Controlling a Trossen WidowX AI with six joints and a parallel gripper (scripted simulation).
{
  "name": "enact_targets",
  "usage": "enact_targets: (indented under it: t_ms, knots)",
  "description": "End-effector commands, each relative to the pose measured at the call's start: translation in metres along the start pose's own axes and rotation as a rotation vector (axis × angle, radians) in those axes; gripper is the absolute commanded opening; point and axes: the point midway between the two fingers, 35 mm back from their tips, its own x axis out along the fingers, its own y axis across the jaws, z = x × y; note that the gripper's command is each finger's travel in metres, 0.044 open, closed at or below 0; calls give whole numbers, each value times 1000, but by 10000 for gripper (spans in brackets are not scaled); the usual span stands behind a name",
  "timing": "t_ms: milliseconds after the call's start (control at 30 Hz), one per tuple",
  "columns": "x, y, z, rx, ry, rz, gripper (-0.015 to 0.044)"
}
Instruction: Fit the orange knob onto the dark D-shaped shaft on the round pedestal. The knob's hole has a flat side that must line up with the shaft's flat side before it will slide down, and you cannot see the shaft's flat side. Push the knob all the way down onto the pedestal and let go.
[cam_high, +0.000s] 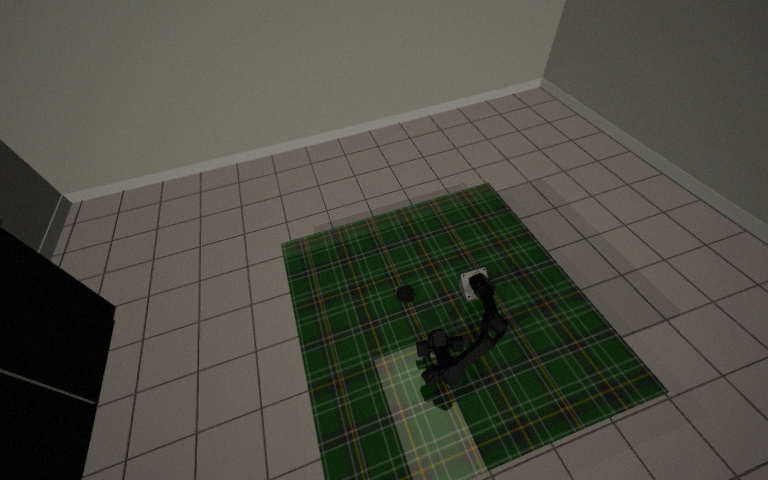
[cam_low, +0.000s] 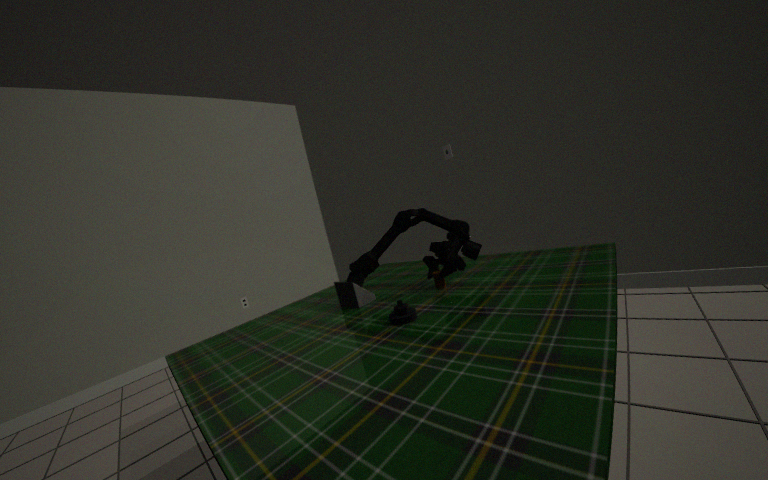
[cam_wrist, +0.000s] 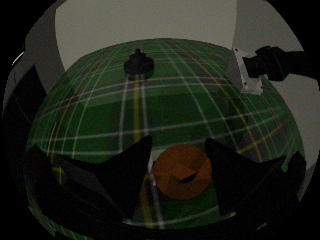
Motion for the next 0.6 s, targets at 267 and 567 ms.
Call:
enact_targets:
  t_ms: [267,567]
  knots:
    - [0,0,0,0,-1,-1,260]
    - [0,0,0,0,-1,-1,312]
